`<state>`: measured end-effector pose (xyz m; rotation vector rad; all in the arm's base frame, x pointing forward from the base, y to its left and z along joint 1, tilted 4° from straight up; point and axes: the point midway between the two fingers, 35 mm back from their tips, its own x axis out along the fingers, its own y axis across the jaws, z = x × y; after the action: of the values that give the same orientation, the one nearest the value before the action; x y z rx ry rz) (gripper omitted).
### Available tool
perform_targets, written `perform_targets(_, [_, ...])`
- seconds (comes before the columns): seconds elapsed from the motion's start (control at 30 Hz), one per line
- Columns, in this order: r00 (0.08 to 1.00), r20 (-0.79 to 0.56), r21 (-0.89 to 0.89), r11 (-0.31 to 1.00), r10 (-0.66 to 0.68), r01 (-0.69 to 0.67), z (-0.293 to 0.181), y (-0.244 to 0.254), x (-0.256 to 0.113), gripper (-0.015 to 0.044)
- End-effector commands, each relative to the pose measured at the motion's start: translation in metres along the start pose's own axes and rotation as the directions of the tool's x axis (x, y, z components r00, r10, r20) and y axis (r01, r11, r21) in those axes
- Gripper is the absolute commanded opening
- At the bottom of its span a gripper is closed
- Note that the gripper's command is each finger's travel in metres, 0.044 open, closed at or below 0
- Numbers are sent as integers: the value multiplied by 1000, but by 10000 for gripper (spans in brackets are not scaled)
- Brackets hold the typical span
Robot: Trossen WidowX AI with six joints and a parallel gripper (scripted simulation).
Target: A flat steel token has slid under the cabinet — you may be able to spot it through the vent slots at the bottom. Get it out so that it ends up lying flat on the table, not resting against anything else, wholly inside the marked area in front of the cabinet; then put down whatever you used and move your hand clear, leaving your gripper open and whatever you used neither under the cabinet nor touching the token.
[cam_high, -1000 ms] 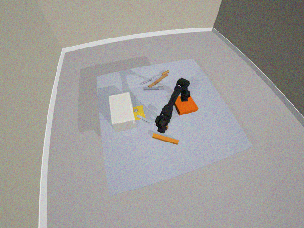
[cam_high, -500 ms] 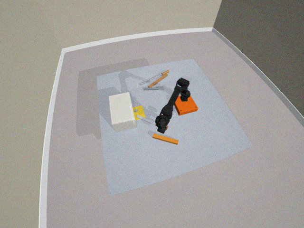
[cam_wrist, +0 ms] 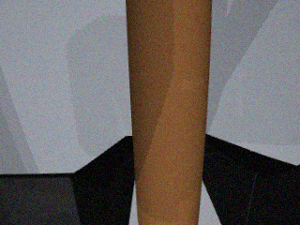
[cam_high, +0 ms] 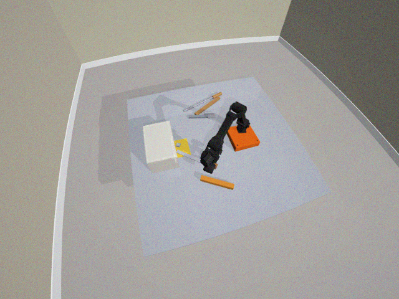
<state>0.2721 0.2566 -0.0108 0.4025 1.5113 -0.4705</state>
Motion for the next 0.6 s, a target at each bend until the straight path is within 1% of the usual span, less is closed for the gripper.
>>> perform_targets(0.0, [1000, 1, 3, 1000, 4, -4, 11, 1, 0, 0])
perform_targets(0.57, [1000, 4, 3, 1000, 3, -3, 43, 0, -1, 0])
